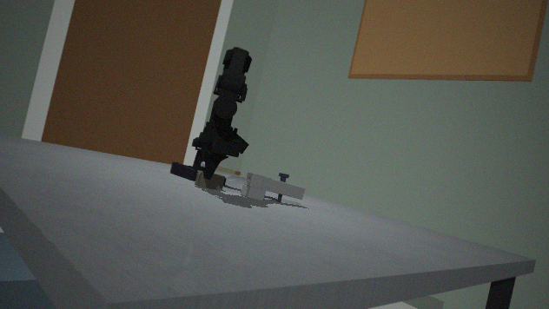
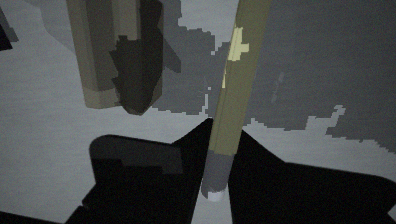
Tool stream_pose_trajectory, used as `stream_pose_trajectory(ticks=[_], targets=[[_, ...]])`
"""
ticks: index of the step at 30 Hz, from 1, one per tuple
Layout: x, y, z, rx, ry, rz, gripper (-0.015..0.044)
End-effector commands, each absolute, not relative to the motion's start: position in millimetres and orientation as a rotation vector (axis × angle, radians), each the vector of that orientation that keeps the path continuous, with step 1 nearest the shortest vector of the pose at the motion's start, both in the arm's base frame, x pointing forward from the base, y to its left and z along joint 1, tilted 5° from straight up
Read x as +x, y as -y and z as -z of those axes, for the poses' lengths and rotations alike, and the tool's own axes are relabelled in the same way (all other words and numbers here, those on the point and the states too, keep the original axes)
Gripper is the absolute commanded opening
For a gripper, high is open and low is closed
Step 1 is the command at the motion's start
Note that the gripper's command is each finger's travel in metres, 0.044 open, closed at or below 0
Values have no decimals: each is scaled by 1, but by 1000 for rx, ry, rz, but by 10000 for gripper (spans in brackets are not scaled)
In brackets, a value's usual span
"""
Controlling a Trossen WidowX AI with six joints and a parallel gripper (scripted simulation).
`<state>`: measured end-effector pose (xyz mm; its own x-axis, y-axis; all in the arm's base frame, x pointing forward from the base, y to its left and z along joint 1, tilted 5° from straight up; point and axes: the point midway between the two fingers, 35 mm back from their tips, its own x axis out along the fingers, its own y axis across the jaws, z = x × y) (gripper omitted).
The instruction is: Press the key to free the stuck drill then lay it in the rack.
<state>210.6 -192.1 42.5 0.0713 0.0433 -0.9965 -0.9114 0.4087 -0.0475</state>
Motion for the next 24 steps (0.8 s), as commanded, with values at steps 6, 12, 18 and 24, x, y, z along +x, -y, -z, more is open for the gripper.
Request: stream_pose_trajectory(ticks=[6, 12, 18, 24], targets=[[210, 192, -47, -893, -1290, -879, 0], [210, 192, -49, -893, -1290, -879, 0], [209, 191, -50, -893, -1290, -879, 0], [209, 191, -52, -893, -1290, -879, 0]])
